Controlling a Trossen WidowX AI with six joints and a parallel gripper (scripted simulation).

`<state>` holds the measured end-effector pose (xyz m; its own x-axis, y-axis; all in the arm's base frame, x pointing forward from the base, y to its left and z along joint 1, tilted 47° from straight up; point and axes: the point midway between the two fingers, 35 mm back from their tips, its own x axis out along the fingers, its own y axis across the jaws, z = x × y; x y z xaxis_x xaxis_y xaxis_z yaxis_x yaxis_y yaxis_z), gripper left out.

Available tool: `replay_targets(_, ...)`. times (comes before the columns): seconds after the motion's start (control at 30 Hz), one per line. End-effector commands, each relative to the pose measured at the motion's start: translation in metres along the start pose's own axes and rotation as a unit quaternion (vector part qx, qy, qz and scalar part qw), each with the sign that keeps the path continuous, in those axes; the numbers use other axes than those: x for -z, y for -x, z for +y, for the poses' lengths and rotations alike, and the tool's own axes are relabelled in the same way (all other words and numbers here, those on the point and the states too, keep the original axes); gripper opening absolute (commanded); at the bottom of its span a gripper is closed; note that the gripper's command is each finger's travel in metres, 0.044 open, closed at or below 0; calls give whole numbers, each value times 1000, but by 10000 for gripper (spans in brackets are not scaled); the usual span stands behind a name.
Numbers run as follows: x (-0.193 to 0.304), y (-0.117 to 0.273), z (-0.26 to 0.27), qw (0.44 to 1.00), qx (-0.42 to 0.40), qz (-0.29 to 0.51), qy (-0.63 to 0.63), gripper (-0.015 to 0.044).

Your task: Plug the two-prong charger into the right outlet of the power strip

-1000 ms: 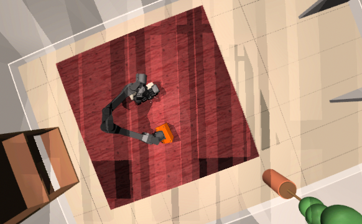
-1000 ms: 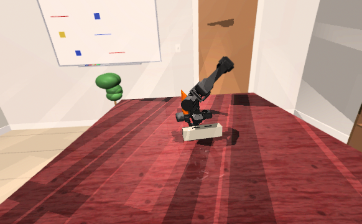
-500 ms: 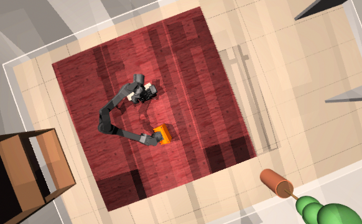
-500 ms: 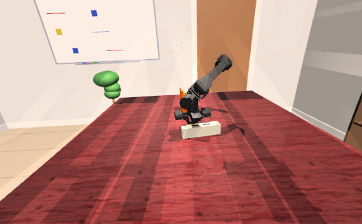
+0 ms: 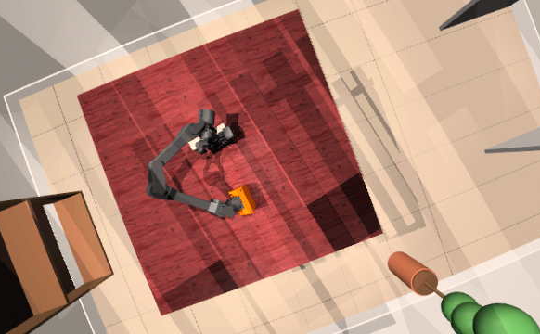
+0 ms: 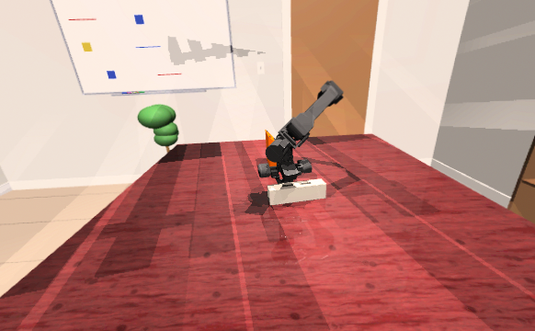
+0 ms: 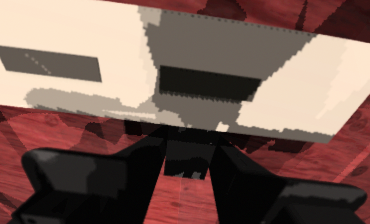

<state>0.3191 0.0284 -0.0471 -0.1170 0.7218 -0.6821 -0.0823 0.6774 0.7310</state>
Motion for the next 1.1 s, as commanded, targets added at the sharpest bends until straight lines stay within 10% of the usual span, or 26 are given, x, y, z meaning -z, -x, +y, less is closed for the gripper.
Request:
replay_targets(0.0, -11, 0, 0, 1000, 2, -10, 11, 0)
replay_targets(1.07, -8, -1, 0, 1000, 2, -10, 11, 0)
